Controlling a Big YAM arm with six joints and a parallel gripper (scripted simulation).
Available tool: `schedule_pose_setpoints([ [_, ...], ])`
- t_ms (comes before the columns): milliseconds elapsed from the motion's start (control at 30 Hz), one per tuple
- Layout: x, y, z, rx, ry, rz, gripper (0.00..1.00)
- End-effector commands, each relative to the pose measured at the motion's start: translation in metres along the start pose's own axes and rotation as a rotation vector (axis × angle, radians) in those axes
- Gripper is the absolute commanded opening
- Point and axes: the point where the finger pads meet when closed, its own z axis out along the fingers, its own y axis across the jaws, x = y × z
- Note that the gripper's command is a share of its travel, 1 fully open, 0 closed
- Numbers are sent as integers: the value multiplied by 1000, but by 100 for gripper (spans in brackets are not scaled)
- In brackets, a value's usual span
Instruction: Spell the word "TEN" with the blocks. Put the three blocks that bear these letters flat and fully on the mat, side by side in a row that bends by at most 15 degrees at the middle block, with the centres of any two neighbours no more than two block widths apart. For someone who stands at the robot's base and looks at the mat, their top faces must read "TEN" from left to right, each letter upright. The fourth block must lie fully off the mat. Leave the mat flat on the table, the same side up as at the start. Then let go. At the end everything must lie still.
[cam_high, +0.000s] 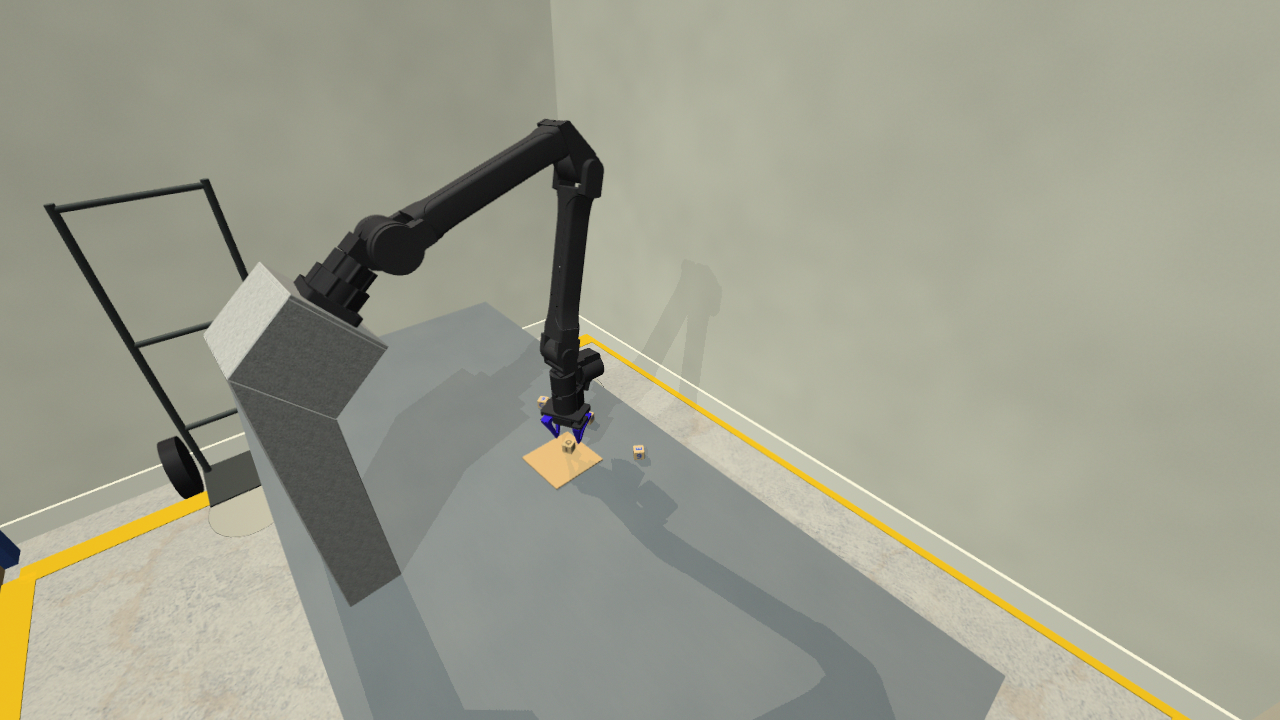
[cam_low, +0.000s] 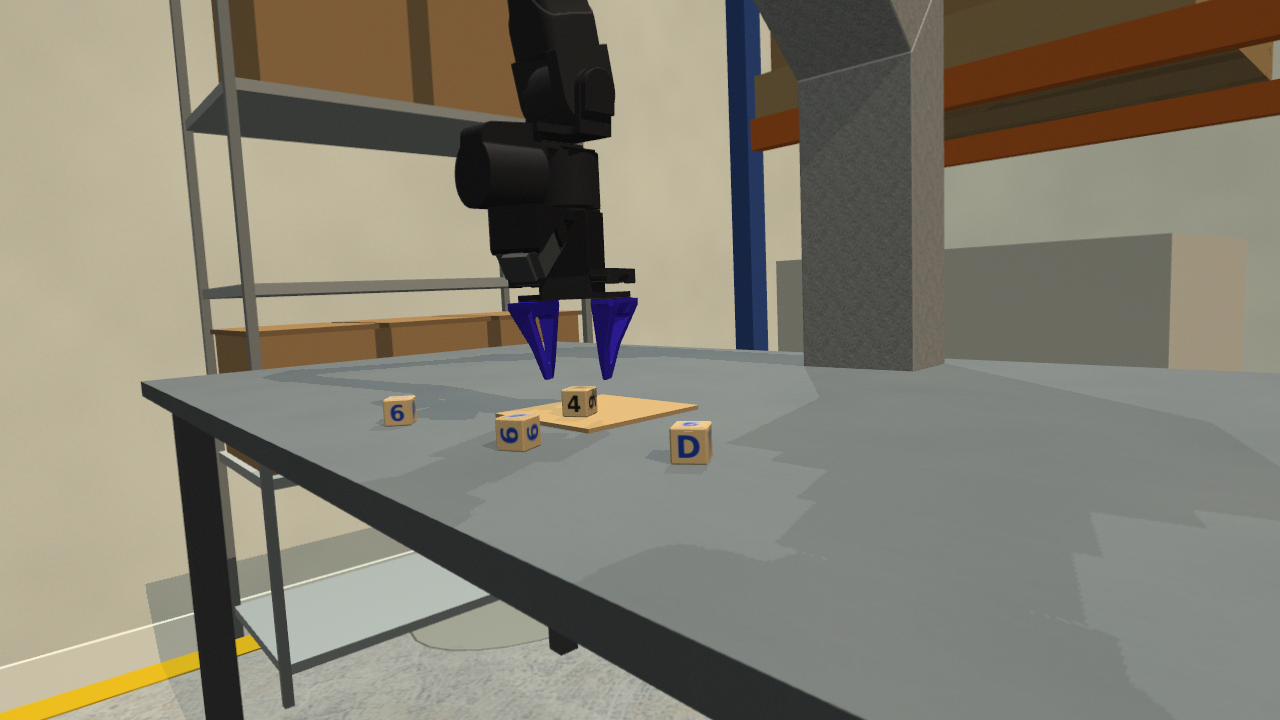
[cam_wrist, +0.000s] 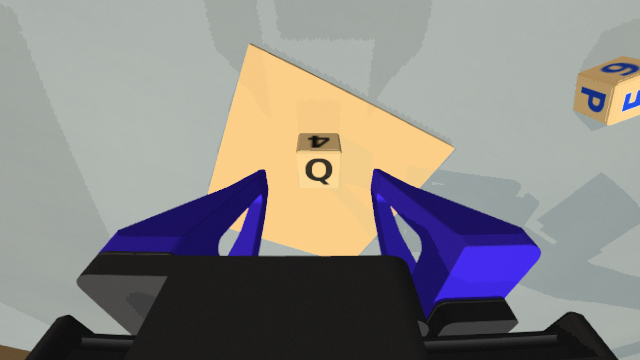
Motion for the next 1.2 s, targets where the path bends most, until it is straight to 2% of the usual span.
schedule_pose_setpoints([
  [0, -7, 6, -1, -7, -7, 2, 60],
  [500, -3, 8, 6, -10, -1, 3, 60],
  [967, -5, 8, 31, -5, -10, 2, 60],
  [1167, -4, 8, 35, -6, -8, 2, 60],
])
